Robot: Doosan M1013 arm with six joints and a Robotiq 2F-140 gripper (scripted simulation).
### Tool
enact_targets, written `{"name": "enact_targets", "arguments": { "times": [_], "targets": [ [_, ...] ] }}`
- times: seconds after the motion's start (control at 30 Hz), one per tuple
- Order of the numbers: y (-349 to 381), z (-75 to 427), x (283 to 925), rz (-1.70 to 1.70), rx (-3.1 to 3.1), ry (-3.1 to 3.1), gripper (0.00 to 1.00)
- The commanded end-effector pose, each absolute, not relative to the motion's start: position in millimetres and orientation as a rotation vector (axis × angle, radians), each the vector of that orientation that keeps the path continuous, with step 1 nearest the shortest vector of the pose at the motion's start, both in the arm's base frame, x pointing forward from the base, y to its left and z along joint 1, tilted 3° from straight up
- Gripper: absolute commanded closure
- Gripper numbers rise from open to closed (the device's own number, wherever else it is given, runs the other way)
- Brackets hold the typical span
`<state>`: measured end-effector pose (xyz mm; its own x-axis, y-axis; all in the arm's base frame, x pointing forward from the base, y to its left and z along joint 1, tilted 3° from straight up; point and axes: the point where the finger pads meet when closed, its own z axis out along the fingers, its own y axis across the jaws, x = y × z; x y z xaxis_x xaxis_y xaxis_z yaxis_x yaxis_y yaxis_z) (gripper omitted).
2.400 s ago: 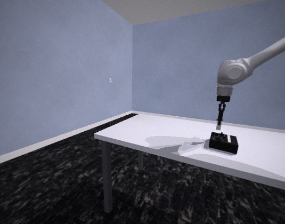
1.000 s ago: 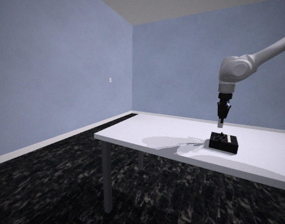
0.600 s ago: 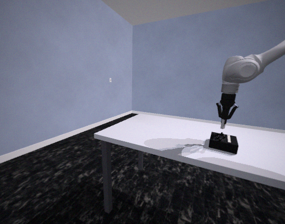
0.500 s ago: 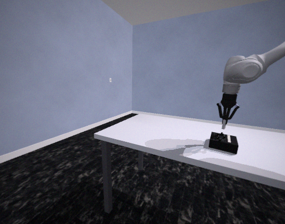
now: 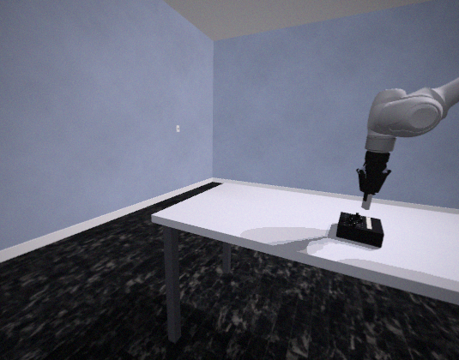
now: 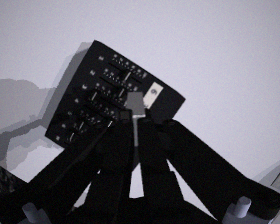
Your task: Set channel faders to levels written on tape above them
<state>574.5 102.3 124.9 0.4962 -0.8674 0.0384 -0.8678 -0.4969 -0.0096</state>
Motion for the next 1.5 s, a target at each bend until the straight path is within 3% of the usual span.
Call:
{"name": "enact_targets", "arguments": {
  "times": [0.0,0.43,1.47],
  "targets": [
    [103.9,124.8,571.2,0.039,2.917,-1.187,1.0],
    [104.7,124.6,569.5,-0.001,3.183,-0.147,1.0],
    [104.7,124.6,569.5,-0.001,3.183,-0.147,1.0]
  ]
}}
